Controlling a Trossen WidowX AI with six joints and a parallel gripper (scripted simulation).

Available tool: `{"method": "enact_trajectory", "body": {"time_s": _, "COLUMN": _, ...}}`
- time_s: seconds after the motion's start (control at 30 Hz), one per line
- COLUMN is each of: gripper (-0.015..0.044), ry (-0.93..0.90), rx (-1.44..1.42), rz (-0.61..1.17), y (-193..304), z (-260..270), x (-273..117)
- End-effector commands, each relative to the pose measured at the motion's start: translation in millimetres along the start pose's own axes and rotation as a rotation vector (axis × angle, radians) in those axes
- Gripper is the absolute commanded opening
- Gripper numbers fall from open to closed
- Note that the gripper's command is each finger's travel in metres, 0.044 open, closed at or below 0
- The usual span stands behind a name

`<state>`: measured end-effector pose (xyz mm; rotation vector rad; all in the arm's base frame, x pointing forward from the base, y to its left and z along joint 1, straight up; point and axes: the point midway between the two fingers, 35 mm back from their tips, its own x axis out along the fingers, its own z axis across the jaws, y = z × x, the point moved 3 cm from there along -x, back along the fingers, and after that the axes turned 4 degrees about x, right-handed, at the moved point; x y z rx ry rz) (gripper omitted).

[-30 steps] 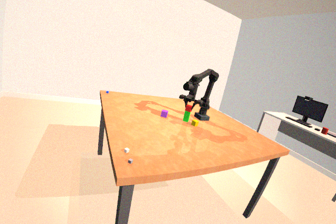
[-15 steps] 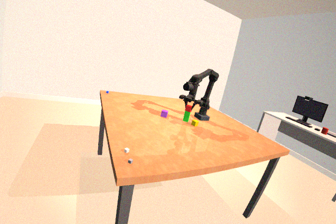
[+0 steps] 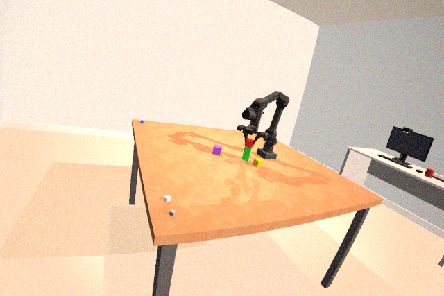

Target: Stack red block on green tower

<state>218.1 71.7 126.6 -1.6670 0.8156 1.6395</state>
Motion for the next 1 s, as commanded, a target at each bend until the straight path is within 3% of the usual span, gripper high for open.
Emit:
{"method": "enact_trajectory", "body": {"time_s": 0.0, "gripper": 0.0289, "ry": 0.000, "rx": 0.000, "rz": 0.000, "y": 0.1, "z": 0.0, "x": 0.3}}
{"method": "enact_trajectory", "body": {"time_s": 0.2, "gripper": 0.0440, "ry": 0.000, "rx": 0.000, "rz": 0.000, "y": 0.1, "z": 0.0, "x": 0.3}}
{"method": "enact_trajectory", "body": {"time_s": 0.97, "gripper": 0.0440, "ry": 0.000, "rx": 0.000, "rz": 0.000, "y": 0.1, "z": 0.0, "x": 0.3}}
